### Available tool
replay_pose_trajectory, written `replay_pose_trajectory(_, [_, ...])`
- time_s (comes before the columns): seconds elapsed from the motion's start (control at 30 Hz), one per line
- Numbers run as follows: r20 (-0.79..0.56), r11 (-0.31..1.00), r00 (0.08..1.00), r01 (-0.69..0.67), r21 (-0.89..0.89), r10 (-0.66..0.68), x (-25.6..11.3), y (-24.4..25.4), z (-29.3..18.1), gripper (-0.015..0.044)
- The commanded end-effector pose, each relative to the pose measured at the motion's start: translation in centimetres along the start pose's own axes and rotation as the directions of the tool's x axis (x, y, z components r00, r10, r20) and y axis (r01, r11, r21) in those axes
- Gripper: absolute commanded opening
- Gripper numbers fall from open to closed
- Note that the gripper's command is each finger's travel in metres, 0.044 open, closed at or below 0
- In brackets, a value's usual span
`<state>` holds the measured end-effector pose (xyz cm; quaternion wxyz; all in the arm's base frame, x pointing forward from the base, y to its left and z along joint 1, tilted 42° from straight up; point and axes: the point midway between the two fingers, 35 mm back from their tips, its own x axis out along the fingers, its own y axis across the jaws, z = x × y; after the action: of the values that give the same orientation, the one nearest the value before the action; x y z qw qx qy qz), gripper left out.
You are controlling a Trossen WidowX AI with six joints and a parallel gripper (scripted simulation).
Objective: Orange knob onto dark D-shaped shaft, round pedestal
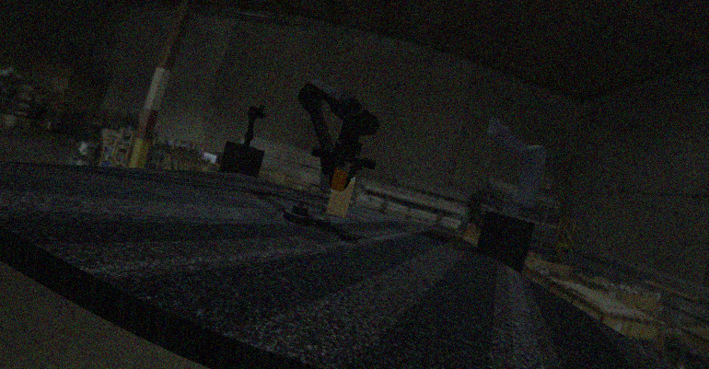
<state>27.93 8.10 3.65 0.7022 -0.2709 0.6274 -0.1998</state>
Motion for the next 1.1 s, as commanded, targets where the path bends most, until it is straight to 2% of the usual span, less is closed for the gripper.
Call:
replay_pose_trajectory(0.0, [0.012,1.000,1.000,0.001,-0.002,-0.001,0.1,-1.1,0.7,0.0000])
replay_pose_trajectory(0.83, [0.024,0.999,0.999,0.041,-0.024,-0.040,2.2,-8.2,3.4,0.0000])
replay_pose_trajectory(1.07, [0.025,0.999,0.999,0.042,-0.024,-0.042,3.2,-8.4,3.5,0.0000])
